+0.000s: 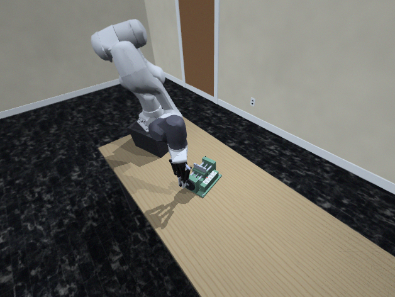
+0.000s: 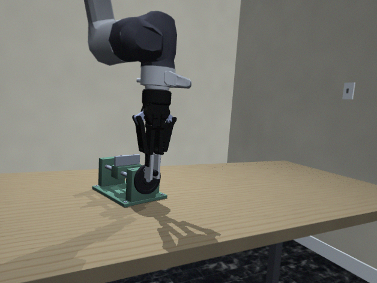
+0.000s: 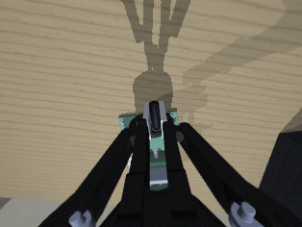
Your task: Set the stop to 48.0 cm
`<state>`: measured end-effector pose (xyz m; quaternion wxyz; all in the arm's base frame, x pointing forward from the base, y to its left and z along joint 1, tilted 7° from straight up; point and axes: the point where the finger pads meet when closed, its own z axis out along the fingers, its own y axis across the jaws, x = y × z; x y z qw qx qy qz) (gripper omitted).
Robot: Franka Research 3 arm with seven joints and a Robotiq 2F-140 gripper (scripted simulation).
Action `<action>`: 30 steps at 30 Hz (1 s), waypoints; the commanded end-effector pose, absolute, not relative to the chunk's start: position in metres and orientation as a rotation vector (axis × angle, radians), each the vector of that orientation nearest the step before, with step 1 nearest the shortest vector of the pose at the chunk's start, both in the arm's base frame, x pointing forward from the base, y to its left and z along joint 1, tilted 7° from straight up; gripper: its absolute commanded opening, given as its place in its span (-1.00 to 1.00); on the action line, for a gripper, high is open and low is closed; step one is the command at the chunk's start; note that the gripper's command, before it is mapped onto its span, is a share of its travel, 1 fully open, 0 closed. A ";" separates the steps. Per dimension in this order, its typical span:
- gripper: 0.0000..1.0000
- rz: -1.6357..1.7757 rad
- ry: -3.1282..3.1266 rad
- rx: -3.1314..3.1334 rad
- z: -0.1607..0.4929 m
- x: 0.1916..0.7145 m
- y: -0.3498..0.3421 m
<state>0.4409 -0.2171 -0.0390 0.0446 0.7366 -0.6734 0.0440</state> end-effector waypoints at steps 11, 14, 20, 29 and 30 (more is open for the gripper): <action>-0.92 0.144 -2.056 2.263 -0.042 0.469 -0.216; -0.92 0.144 -2.056 2.263 -0.046 0.474 -0.216; -0.92 0.144 -2.056 2.263 -0.056 0.480 -0.216; -0.92 0.144 -2.056 2.263 -0.070 0.482 -0.218; -0.92 0.144 -2.056 2.263 -0.072 0.482 -0.218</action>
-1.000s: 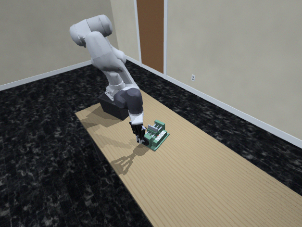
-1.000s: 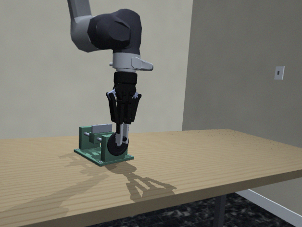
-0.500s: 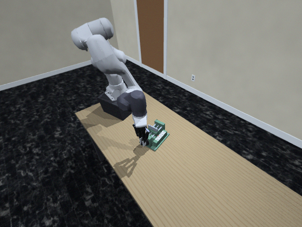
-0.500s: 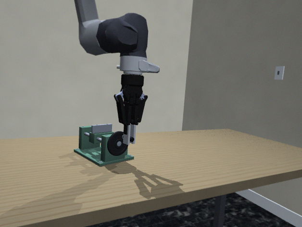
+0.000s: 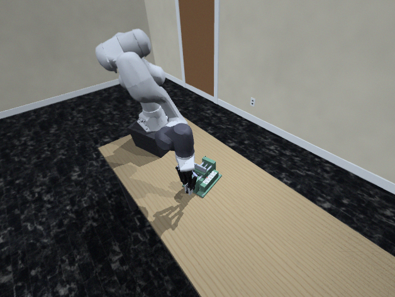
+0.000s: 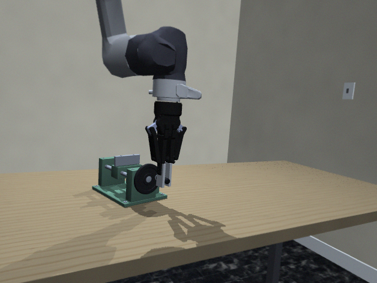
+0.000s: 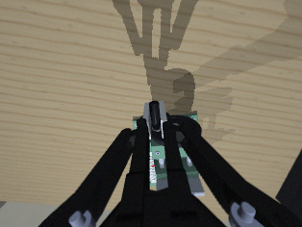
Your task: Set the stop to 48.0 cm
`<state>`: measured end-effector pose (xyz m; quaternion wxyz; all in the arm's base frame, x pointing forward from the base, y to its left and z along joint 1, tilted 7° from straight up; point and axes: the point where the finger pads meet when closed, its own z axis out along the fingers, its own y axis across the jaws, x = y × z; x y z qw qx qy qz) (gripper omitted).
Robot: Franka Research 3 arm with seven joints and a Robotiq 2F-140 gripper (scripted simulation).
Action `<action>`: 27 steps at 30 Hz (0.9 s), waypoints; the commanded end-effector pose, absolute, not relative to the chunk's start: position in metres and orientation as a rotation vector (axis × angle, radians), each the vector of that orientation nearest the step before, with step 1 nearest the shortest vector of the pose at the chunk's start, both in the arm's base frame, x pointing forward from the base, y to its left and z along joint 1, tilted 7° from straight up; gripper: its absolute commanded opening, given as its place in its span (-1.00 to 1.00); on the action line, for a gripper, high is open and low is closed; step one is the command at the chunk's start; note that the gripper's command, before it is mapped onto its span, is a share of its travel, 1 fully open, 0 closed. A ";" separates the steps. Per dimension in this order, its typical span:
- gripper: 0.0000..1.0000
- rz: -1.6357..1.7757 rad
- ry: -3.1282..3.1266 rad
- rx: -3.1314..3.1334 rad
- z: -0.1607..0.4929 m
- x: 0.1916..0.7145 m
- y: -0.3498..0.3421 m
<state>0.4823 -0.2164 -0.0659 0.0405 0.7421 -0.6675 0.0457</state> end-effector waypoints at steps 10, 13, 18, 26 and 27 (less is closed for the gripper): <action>-0.92 0.144 -2.056 2.263 -0.095 0.463 -0.223; -0.92 0.144 -2.056 2.263 -0.096 0.459 -0.223; -0.92 0.144 -2.056 2.263 -0.097 0.450 -0.224; -0.92 0.144 -2.056 2.263 -0.092 0.436 -0.225; -0.92 0.144 -2.056 2.263 -0.091 0.434 -0.225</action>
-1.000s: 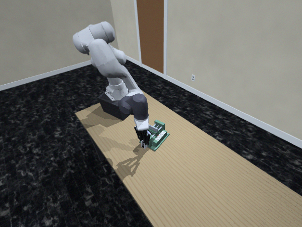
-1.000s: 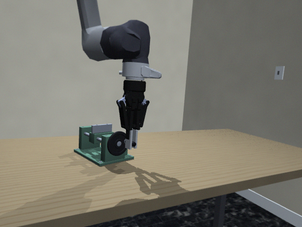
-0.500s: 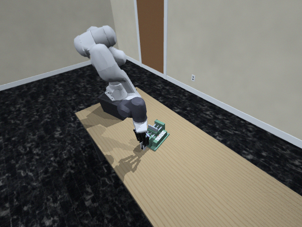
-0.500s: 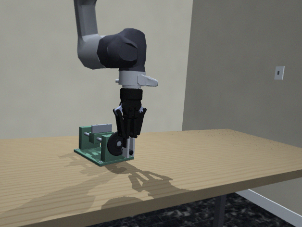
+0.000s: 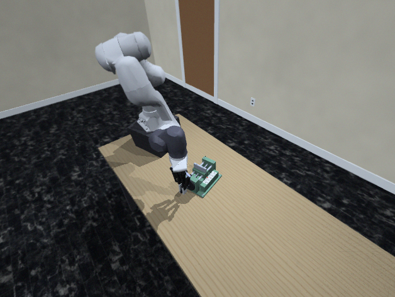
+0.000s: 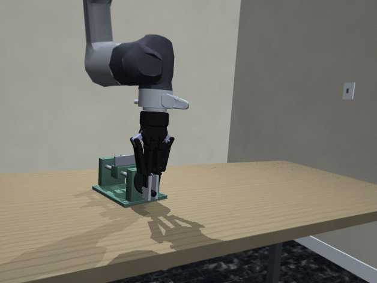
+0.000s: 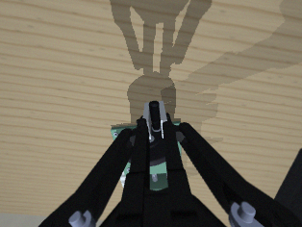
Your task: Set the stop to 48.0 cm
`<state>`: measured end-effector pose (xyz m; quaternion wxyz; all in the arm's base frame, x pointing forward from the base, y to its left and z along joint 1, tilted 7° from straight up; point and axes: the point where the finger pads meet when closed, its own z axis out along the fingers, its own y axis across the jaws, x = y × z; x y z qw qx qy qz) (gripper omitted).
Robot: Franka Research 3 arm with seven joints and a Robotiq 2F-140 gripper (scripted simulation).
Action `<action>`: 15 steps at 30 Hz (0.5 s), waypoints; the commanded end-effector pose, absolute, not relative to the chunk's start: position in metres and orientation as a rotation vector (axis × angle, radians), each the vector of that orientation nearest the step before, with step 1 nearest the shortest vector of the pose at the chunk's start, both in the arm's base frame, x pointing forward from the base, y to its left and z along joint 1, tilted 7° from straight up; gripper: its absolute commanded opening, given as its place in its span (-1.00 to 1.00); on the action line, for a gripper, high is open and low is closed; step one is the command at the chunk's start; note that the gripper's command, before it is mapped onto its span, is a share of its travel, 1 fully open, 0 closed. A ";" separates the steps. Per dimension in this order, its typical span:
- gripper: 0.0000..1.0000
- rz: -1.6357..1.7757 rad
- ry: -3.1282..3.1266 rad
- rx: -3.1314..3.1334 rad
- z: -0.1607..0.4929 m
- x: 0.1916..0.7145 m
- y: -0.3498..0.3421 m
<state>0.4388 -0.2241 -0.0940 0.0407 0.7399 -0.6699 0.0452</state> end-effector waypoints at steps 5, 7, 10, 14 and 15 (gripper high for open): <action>-0.92 0.144 -2.056 2.263 -0.087 0.430 -0.225; -0.92 0.144 -2.056 2.263 -0.085 0.428 -0.225; -0.92 0.144 -2.056 2.263 -0.081 0.425 -0.225; -0.92 0.144 -2.056 2.263 -0.075 0.423 -0.224; -0.92 0.144 -2.056 2.263 -0.073 0.422 -0.224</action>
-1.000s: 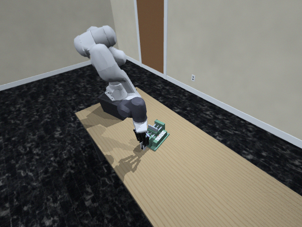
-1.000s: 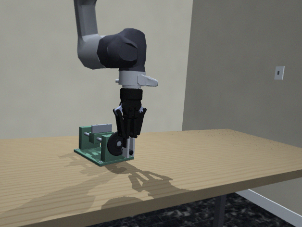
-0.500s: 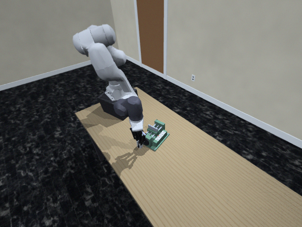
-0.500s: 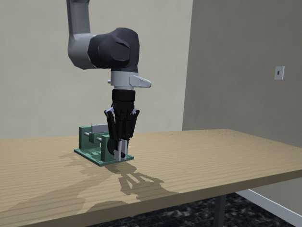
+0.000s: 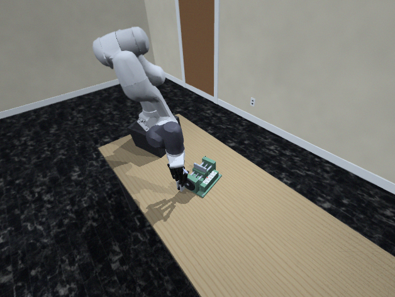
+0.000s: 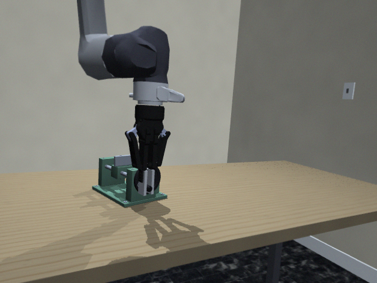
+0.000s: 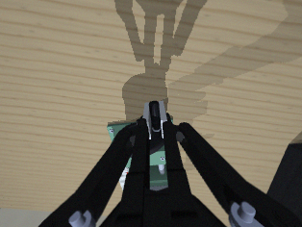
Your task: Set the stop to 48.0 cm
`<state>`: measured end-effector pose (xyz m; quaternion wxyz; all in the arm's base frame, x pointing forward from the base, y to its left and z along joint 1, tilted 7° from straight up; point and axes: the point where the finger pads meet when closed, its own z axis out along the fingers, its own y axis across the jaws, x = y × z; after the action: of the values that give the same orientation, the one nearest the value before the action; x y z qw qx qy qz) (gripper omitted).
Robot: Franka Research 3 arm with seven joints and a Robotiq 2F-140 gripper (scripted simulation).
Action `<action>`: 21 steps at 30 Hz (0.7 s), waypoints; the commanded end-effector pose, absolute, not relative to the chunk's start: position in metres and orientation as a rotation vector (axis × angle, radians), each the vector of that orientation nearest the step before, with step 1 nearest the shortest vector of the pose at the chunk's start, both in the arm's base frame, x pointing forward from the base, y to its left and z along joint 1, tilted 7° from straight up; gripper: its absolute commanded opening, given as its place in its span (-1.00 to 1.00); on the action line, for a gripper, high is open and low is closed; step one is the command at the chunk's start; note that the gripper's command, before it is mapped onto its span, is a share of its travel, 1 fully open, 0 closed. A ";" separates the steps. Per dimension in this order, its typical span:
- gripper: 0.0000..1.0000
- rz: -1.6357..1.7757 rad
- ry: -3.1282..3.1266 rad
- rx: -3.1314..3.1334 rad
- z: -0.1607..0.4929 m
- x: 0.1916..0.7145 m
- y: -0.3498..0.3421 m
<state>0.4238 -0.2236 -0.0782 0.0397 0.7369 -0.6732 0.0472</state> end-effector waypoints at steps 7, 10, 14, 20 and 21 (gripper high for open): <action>-0.92 0.144 -2.056 2.263 -0.066 0.422 -0.223; -0.92 0.144 -2.056 2.263 -0.061 0.422 -0.222; -0.92 0.144 -2.056 2.263 -0.054 0.424 -0.221; -0.92 0.144 -2.056 2.263 -0.043 0.433 -0.219; -0.92 0.144 -2.056 2.263 -0.041 0.435 -0.219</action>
<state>0.4274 -0.2195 -0.0487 0.0407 0.7344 -0.6759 0.0464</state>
